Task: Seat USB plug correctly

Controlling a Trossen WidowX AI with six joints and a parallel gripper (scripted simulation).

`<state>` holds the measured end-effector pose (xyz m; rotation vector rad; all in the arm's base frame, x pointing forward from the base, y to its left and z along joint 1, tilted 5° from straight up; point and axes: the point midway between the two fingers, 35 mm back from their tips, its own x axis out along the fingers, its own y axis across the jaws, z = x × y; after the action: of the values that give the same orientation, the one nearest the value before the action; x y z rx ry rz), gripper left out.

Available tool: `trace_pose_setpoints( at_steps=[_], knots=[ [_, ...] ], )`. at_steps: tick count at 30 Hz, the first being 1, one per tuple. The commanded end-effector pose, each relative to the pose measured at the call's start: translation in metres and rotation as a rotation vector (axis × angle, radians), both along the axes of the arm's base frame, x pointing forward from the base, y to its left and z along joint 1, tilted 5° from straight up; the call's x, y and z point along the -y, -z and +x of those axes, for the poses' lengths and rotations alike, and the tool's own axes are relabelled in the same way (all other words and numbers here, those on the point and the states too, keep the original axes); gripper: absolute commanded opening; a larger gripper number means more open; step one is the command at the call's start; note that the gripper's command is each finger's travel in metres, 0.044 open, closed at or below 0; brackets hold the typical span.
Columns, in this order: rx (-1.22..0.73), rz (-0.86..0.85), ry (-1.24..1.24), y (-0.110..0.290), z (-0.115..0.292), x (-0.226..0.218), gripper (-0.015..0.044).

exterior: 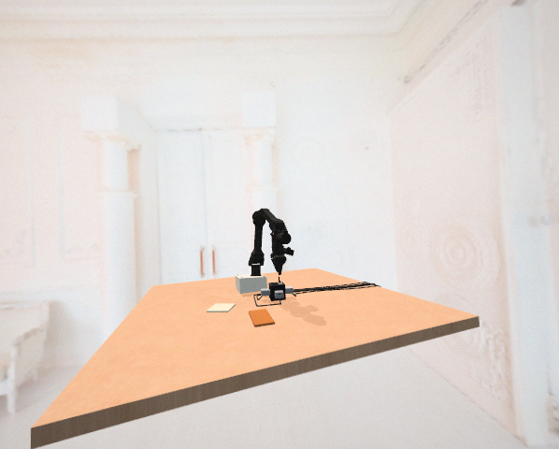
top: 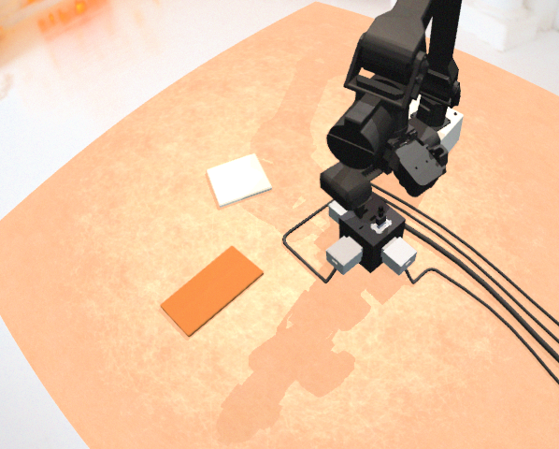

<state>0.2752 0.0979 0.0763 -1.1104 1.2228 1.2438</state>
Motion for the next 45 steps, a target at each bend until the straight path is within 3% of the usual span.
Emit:
trace_pose_setpoints(
  at_steps=[1, 23, 40, 45],
  knots=[
    [-0.001, -0.006, -0.004, 0.006, -0.001, 0.001, 0.044],
    [-0.001, -0.006, -0.004, 0.023, -0.002, 0.0, 0.044],
    [-0.002, -0.001, -0.005, 0.021, -0.002, -0.001, 0.0],
    [-0.002, -0.001, -0.005, 0.021, -0.002, -0.001, 0.0]
  ],
)
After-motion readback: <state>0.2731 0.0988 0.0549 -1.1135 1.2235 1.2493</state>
